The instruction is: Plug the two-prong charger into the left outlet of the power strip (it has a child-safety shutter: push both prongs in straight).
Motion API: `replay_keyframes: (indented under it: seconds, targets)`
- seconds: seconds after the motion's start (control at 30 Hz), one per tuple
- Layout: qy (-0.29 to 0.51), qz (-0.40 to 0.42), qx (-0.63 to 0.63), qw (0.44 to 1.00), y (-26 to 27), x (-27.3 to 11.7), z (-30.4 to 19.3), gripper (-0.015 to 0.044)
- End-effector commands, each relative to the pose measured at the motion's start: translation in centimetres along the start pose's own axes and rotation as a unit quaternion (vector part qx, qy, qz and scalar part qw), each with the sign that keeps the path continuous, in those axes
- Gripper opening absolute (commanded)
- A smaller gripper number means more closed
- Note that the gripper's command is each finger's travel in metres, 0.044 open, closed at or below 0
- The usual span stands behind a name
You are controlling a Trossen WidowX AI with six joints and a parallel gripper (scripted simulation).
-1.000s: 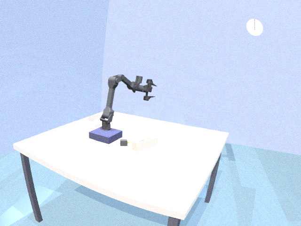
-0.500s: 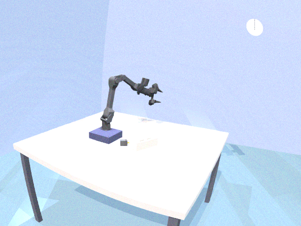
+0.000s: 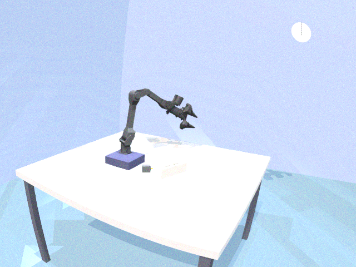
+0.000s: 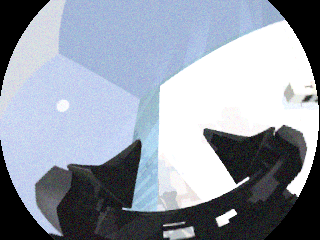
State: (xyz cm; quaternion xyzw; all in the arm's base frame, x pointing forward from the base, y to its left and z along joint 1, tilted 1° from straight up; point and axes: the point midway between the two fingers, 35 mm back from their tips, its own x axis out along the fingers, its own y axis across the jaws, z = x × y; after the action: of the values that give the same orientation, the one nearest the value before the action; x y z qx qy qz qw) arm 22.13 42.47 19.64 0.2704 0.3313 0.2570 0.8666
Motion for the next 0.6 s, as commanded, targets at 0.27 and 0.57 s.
replay_keyframes:
  seconds: [0.27,0.57]
  targets:
    - [0.013,-0.086,-0.099,0.991,-6.8,0.9,3.3,0.044]
    - [0.033,-0.144,-0.159,0.976,-11.6,0.7,5.5,0.044]
